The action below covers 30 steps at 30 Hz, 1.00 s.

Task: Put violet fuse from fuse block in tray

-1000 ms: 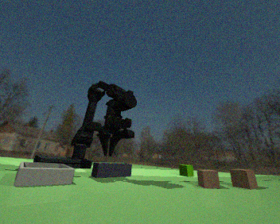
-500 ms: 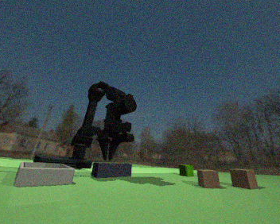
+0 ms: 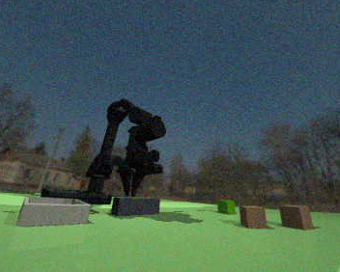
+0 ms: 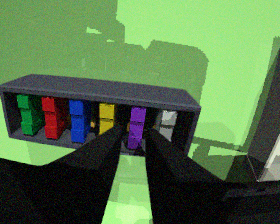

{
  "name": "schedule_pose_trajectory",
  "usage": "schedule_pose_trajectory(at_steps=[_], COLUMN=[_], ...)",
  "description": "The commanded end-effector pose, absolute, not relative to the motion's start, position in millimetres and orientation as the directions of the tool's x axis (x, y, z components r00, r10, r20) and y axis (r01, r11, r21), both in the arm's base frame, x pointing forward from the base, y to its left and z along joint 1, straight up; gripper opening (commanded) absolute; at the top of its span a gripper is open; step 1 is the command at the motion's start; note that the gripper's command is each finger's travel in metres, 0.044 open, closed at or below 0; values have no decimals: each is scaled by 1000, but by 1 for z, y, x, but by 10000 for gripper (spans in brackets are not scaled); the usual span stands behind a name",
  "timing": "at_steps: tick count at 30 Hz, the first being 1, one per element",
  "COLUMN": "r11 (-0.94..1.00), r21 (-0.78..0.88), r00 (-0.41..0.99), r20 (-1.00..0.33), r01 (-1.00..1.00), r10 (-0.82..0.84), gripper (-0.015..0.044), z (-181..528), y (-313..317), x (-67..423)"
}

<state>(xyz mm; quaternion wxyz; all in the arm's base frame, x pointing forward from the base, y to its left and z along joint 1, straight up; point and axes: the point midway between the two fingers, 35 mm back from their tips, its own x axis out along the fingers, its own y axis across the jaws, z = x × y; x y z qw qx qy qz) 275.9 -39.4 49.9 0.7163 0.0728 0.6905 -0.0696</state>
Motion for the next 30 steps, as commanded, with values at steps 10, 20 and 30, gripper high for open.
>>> schedule_pose_trajectory(at_steps=[10,20,30], r11=[980,980,980], r21=[3,3,8], r00=[32,32,35], r20=[-999,-999,-999], r01=[201,201,201], r10=[-4,-4,1], gripper=[72,72,52], z=[39,39,40], y=[-40,-40,-39], x=[276,276,276])
